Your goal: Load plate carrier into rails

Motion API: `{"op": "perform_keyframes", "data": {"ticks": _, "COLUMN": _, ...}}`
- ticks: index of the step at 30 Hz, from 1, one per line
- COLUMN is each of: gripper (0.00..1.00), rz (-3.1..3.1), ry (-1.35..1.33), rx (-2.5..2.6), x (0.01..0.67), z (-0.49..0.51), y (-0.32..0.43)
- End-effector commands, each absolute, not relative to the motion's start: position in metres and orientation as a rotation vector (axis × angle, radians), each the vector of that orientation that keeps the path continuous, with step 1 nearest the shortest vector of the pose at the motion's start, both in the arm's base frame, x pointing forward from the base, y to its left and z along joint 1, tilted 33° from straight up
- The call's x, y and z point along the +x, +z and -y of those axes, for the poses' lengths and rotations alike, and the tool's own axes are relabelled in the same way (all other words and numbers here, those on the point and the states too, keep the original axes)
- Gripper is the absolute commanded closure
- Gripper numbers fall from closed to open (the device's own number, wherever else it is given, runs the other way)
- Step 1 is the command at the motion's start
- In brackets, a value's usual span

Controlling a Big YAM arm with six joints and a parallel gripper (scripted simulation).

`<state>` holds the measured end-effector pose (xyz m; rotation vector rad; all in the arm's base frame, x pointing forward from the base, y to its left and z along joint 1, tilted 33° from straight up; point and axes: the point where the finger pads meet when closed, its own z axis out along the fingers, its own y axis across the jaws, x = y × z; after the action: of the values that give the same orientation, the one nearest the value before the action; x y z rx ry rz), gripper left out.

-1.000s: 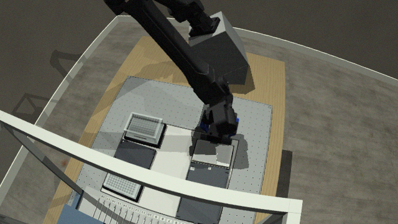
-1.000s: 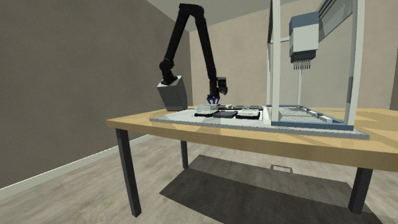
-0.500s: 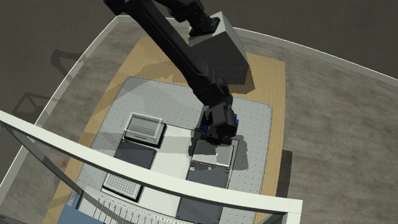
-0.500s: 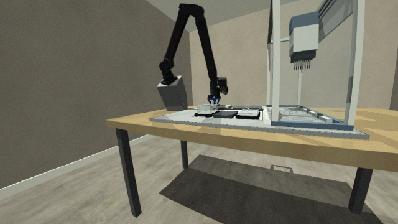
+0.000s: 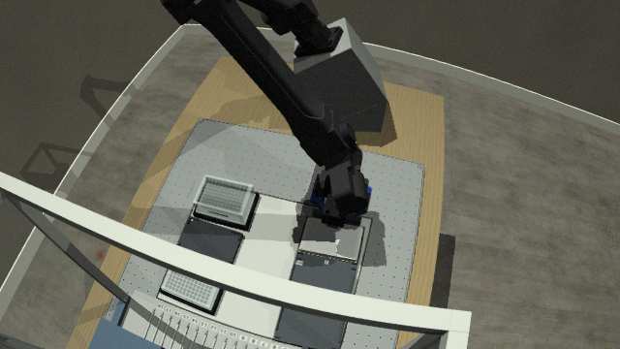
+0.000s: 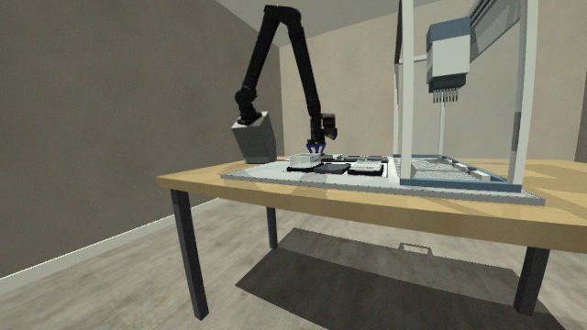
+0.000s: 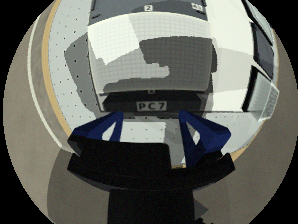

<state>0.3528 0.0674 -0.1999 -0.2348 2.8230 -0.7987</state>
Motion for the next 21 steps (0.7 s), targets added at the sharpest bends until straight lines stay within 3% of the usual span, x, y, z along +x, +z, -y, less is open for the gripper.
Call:
{"op": "perform_keyframes", "data": {"ticks": 1, "gripper": 0.20, "rz": -2.826, "ry": -0.807, "rx": -0.228, "x": 0.3626, "z": -0.0644, "y": -0.2032}}
{"op": "perform_keyframes", "data": {"ticks": 21, "gripper": 0.20, "rz": -2.822, "ry": -0.802, "rx": -0.220, "x": 0.3709, "z": -0.0665, "y": -0.2021}}
